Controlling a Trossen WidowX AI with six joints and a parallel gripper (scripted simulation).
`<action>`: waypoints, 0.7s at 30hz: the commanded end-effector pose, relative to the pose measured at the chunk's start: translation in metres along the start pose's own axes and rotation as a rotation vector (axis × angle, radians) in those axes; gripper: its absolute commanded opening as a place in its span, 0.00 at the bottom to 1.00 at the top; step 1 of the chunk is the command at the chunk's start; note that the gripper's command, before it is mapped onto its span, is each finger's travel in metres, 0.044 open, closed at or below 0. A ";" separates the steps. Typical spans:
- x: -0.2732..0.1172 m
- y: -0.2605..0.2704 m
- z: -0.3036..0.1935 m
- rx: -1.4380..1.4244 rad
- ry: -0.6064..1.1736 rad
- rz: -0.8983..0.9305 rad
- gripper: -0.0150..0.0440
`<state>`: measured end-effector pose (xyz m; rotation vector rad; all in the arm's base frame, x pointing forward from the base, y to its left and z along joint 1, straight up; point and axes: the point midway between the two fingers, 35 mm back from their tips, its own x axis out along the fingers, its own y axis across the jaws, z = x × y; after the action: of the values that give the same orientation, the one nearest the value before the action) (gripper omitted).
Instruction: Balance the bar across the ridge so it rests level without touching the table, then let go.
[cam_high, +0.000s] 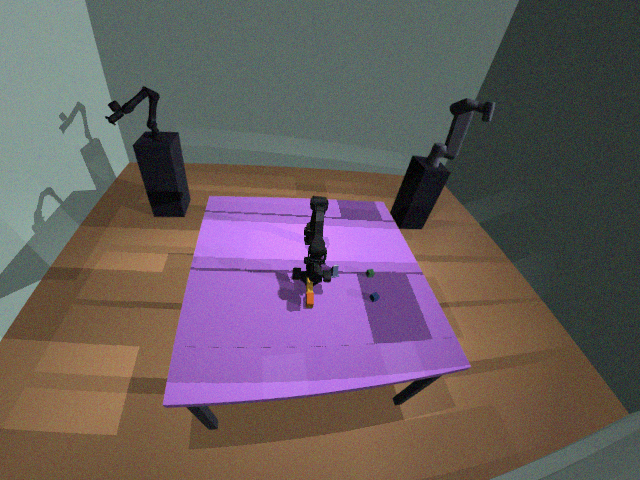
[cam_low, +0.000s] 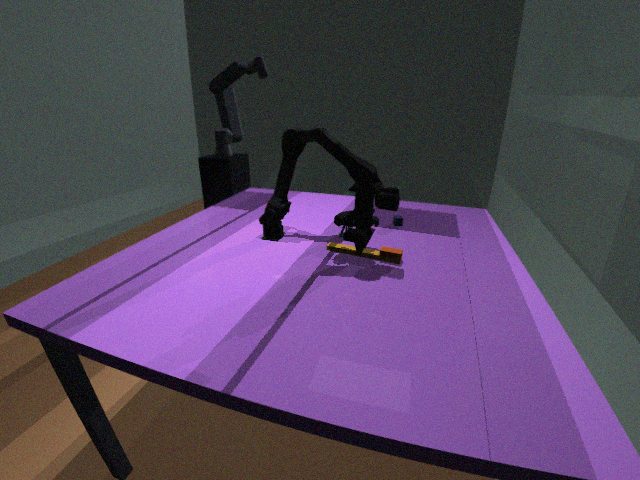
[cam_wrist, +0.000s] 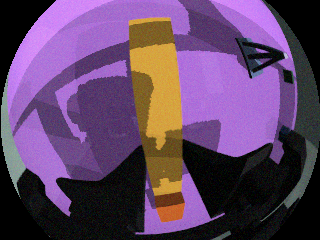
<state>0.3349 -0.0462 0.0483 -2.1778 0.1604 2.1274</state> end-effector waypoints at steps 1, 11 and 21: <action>0.000 0.000 0.000 0.000 0.000 -0.001 0.43; -0.019 0.000 -0.003 -0.001 0.001 -0.002 0.25; -0.044 0.000 -0.006 -0.001 0.001 -0.003 0.25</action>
<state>0.3372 -0.0465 0.0791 -2.1602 0.1593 2.1443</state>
